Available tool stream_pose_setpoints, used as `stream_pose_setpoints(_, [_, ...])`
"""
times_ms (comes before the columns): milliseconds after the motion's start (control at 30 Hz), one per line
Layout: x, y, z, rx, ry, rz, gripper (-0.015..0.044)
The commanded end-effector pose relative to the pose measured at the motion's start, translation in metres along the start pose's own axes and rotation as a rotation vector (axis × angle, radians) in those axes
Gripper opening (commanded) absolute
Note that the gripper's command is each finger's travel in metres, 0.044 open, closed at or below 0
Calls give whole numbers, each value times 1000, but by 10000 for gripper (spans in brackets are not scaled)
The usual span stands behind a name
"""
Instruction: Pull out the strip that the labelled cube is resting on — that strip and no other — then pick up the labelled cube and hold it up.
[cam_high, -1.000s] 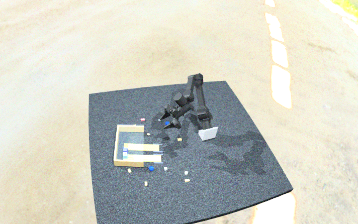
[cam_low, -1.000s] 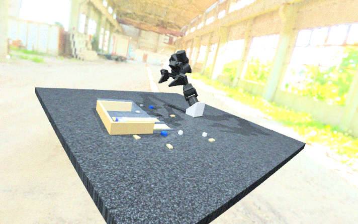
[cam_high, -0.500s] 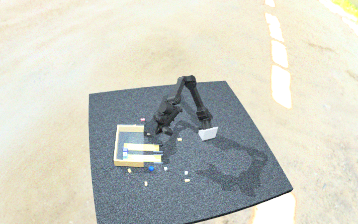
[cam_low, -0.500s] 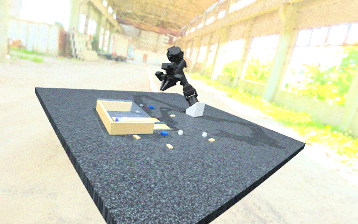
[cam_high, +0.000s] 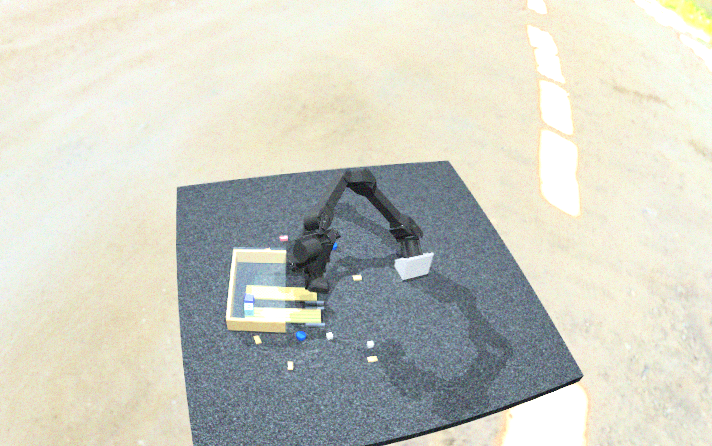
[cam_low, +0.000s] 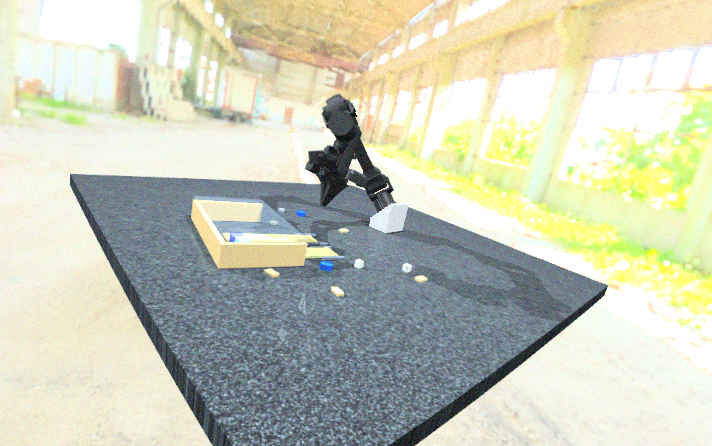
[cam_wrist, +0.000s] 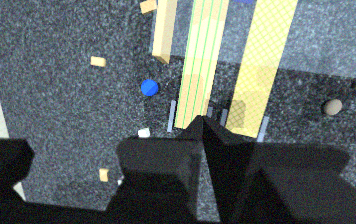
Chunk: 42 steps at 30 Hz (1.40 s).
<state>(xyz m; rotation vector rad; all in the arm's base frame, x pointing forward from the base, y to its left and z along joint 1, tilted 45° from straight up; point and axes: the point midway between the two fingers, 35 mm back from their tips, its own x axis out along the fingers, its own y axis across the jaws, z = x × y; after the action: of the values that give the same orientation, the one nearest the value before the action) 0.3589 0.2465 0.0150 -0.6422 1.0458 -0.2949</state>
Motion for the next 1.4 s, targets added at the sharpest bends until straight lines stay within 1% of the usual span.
stream_pose_setpoints(0, [42, 18, -16, 130, 269, -105, 0])
stream_pose_setpoints(467, [43, 17, -18, 130, 269, -105, 0])
stream_pose_setpoints(1367, [85, 11, -30, 130, 268, -106, 0])
